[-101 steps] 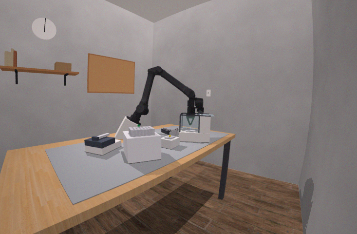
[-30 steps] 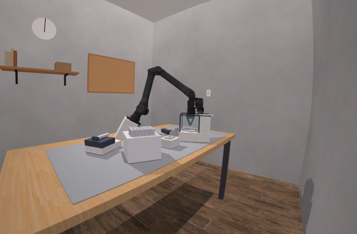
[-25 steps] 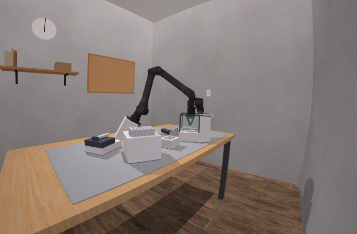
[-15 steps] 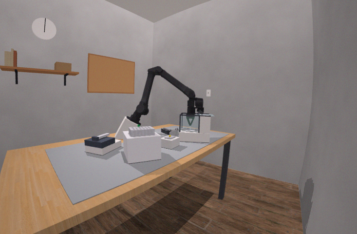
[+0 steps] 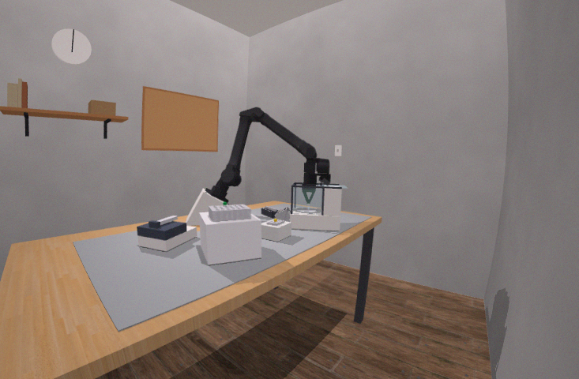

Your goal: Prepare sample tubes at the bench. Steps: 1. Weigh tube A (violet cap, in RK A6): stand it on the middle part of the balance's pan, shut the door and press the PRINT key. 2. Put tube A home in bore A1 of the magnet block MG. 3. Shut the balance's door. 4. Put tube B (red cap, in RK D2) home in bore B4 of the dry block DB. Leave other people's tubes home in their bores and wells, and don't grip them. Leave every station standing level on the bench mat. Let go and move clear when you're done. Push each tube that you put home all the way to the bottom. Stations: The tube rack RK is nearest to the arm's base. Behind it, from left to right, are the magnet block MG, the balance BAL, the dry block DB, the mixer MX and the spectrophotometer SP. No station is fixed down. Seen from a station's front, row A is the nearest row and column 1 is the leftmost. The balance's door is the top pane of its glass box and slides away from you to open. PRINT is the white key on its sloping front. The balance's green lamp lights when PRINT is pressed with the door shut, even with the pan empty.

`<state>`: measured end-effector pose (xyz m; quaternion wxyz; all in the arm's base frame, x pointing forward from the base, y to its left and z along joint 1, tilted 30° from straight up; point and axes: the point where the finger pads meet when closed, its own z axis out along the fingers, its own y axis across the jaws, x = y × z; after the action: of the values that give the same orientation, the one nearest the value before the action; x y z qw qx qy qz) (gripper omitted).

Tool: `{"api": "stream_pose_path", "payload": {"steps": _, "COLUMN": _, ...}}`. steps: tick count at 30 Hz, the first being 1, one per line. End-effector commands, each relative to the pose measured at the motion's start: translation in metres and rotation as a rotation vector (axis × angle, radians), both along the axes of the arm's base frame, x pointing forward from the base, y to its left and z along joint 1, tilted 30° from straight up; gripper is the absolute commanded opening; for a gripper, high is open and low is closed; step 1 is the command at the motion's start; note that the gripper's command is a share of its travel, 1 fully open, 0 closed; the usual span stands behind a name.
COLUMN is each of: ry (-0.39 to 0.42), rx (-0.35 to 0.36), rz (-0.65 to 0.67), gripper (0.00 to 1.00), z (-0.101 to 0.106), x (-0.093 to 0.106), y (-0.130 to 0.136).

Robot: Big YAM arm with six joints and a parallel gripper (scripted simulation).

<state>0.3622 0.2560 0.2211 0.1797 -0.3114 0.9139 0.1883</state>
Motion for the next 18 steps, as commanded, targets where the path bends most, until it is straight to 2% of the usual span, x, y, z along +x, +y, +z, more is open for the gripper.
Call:
{"api": "stream_pose_path", "payload": {"steps": 1, "ry": -0.028, "rx": 0.015, "rz": -0.002, "gripper": 0.36, "z": 0.013, "x": 0.007, "y": 0.003}}
{"api": "stream_pose_path", "payload": {"steps": 8, "ry": -0.028, "rx": 0.015, "rz": -0.002, "gripper": 0.36, "z": 0.013, "x": 0.007, "y": 0.003}}
{"api": "stream_pose_path", "payload": {"steps": 9, "ry": -0.038, "rx": 0.021, "rz": -0.007, "gripper": 0.36, "z": 0.021, "x": 0.008, "y": 0.001}}
{"api": "stream_pose_path", "payload": {"steps": 11, "ry": -0.038, "rx": 0.021, "rz": -0.007, "gripper": 0.36, "z": 0.021, "x": 0.008, "y": 0.001}}
{"api": "stream_pose_path", "payload": {"steps": 12, "ry": -0.054, "rx": 0.027, "rz": -0.008, "gripper": 0.36, "z": 0.033, "x": 0.009, "y": -0.002}}
{"api": "stream_pose_path", "payload": {"steps": 13, "ry": -0.06, "rx": 0.029, "rz": -0.008, "gripper": 0.36, "z": 0.037, "x": 0.011, "y": -0.003}}
{"api": "stream_pose_path", "payload": {"steps": 18, "ry": -0.061, "rx": 0.029, "rz": -0.005, "gripper": 0.36, "z": 0.044, "x": 0.008, "y": -0.007}}
